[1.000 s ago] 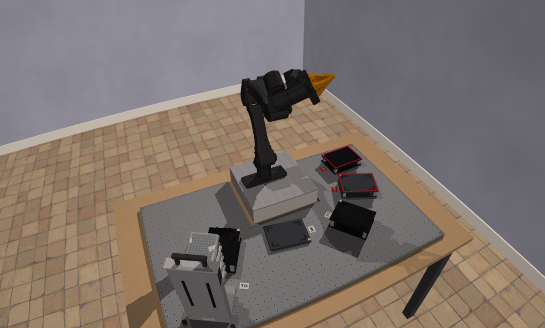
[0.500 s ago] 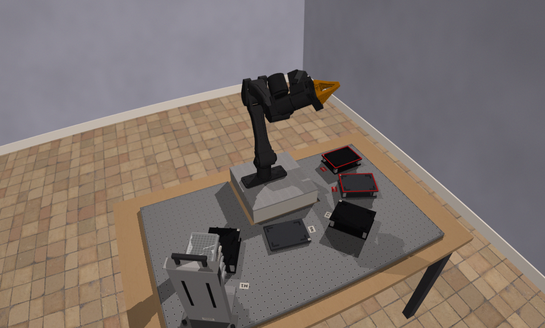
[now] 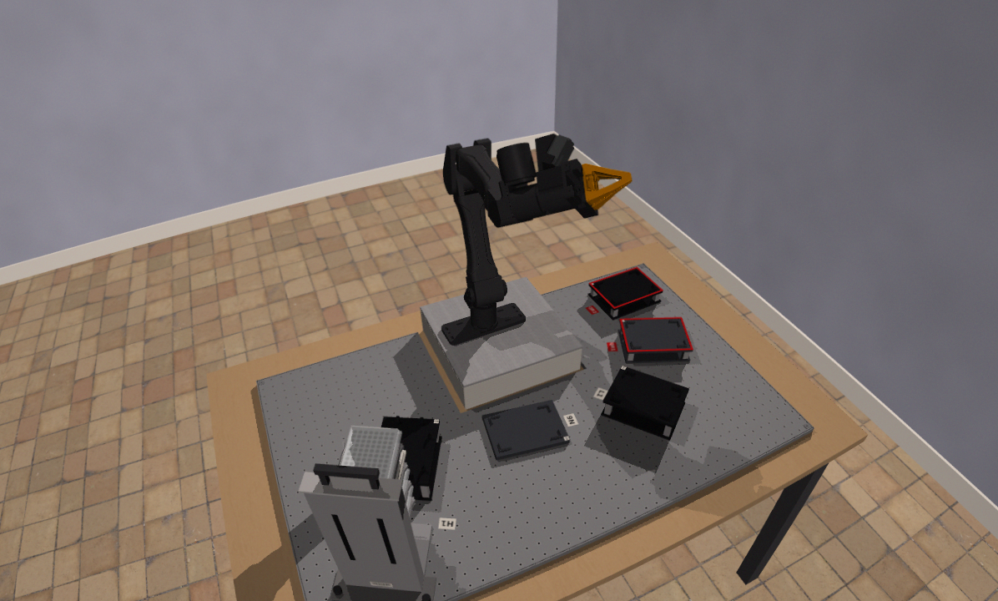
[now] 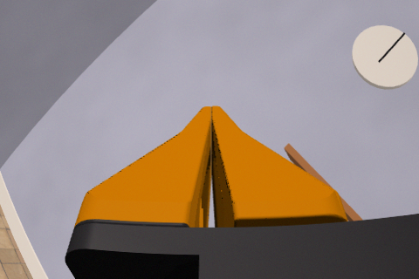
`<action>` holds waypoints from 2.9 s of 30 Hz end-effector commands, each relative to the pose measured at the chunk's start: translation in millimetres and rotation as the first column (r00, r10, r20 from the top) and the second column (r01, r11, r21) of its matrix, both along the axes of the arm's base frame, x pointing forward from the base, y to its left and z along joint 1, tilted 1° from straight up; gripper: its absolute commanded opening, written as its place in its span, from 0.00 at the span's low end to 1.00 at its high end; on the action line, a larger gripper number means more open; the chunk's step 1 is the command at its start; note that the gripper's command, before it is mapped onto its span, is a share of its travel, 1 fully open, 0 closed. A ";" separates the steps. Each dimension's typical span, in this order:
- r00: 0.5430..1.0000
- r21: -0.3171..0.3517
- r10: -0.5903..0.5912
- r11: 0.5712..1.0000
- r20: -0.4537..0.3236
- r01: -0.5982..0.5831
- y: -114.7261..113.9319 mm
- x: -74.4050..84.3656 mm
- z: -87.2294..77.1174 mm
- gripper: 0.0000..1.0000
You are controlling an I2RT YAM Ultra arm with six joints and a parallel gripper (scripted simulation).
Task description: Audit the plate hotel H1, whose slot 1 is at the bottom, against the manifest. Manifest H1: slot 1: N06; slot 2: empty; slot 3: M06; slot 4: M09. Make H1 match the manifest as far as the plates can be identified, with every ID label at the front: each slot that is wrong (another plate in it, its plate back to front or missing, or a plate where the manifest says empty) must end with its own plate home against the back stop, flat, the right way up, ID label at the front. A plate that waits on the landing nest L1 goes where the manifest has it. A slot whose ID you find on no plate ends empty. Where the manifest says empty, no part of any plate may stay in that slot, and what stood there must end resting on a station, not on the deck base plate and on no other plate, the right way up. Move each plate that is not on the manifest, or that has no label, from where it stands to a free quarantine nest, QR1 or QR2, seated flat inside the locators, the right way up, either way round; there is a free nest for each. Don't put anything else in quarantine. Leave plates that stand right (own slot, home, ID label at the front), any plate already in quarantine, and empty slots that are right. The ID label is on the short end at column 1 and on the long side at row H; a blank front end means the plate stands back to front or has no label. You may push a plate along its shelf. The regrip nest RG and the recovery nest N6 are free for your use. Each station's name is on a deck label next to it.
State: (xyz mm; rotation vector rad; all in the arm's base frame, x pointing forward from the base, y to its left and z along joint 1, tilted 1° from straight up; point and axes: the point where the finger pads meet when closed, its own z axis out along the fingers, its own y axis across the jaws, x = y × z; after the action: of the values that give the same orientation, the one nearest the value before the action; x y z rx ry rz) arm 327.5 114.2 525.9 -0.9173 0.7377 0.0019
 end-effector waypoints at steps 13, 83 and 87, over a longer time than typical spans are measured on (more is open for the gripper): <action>0.969 0.089 -0.051 0.993 -0.241 0.074 -10.3 40.1 -13.7 0.00; 0.331 -0.009 -0.182 0.887 -0.926 0.462 -58.9 121.2 -187.0 0.00; 0.306 -0.019 -0.188 0.876 -0.933 0.482 -63.8 116.1 -187.0 0.00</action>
State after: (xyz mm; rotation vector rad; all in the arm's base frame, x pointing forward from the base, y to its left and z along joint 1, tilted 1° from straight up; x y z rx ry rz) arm 448.4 53.6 323.3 -0.4082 1.9758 0.2770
